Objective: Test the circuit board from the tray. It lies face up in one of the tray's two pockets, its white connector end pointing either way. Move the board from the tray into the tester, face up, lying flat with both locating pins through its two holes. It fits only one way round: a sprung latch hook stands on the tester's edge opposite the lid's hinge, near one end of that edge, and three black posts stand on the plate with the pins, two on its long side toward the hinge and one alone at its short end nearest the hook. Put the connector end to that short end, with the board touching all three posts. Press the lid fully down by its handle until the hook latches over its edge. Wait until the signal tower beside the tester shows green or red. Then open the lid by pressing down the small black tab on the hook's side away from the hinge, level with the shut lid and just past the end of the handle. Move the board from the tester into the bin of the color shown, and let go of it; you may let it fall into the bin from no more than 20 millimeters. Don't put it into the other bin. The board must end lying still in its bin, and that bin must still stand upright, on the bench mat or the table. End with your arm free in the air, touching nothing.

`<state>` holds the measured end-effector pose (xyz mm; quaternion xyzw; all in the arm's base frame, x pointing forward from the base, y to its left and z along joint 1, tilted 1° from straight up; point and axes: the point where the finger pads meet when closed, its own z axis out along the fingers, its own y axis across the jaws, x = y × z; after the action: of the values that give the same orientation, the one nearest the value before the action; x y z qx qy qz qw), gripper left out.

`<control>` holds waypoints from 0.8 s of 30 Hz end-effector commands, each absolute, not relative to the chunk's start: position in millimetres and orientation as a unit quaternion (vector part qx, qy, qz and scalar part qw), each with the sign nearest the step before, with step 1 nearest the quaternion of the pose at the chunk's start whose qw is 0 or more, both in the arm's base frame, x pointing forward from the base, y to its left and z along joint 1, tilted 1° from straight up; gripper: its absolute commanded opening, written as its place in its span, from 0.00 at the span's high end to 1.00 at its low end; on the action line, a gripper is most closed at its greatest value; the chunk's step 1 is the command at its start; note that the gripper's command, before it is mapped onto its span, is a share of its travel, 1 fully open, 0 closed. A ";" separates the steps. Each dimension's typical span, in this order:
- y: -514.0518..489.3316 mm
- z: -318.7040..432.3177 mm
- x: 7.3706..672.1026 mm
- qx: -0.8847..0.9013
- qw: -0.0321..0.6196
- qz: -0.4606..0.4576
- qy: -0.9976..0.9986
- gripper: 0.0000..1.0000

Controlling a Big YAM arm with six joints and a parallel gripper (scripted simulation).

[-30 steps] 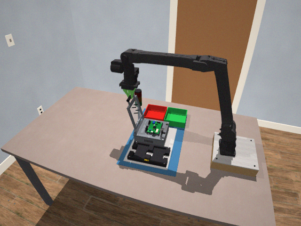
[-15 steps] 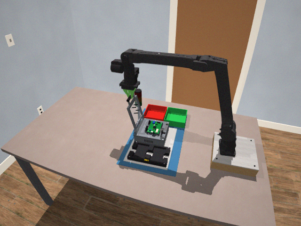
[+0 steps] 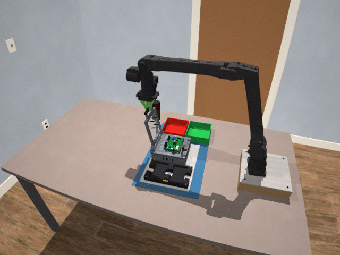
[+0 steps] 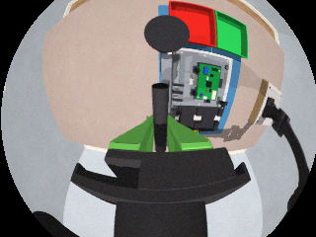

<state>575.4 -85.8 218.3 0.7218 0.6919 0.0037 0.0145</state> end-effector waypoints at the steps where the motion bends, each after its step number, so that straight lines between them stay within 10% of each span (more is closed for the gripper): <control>1: -86.3 239.9 562.7 0.722 0.022 0.009 0.692 1.00; 24: -87.0 240.4 528.4 0.721 0.021 0.008 0.692 1.00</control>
<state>544.8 -84.4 223.6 0.7218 0.6918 0.0067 0.0186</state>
